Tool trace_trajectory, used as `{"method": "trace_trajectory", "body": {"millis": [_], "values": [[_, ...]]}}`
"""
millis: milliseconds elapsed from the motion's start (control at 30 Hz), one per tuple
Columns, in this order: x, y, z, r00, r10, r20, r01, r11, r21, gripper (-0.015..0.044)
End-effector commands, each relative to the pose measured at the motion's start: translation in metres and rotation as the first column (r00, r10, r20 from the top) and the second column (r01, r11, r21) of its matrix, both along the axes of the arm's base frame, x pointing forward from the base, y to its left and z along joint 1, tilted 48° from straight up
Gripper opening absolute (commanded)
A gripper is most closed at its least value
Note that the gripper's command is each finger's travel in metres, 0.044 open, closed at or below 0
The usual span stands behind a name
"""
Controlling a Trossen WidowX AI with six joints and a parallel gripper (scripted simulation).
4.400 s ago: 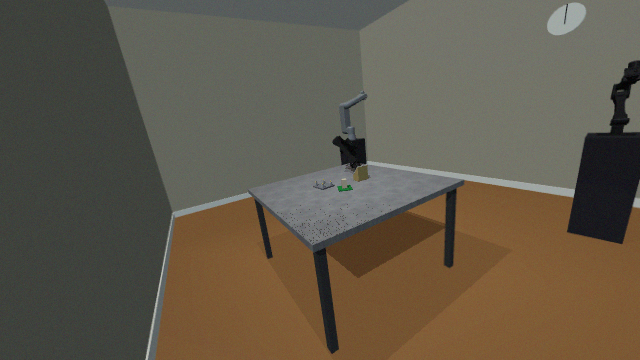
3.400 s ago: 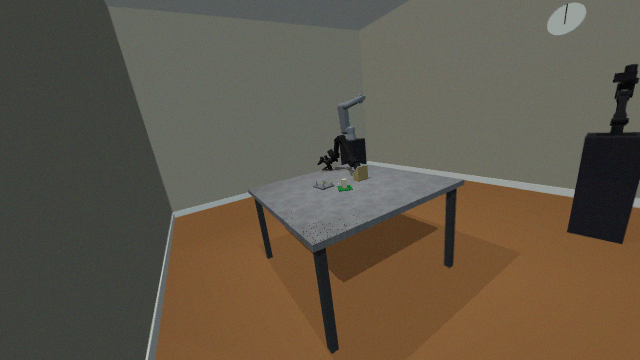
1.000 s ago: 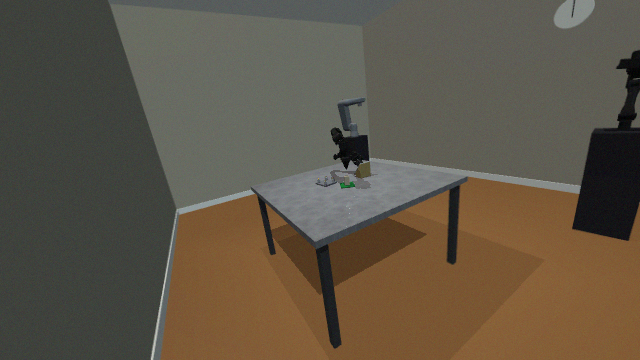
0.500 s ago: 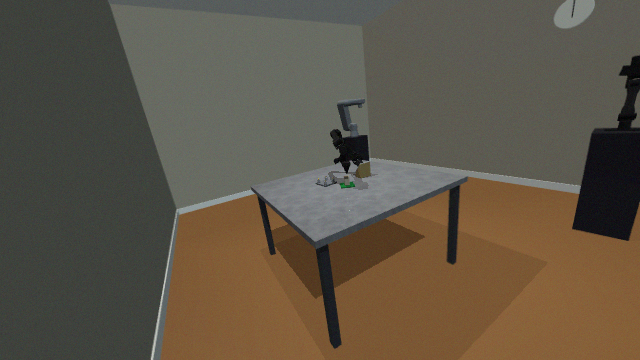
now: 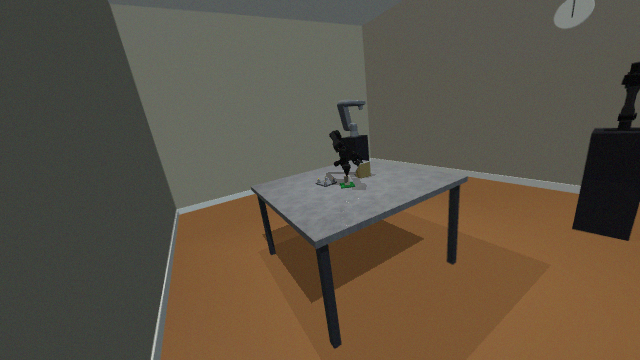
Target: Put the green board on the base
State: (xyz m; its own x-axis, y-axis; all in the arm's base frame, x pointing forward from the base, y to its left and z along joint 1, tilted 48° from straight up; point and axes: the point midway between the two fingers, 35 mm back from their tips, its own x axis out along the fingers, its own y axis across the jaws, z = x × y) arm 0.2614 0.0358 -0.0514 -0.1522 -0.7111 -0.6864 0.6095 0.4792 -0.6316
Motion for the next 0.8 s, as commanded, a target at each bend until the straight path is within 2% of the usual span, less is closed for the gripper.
{"method": "trace_trajectory", "body": {"millis": [0, 767], "values": [[-0.003, -0.008, -0.007, 1.000, 0.001, -0.013, -0.001, 1.000, -0.009, 0.0440], [-0.010, -0.036, -0.031, 1.000, 0.001, -0.013, -0.001, 1.000, -0.012, 0.0440]]}}
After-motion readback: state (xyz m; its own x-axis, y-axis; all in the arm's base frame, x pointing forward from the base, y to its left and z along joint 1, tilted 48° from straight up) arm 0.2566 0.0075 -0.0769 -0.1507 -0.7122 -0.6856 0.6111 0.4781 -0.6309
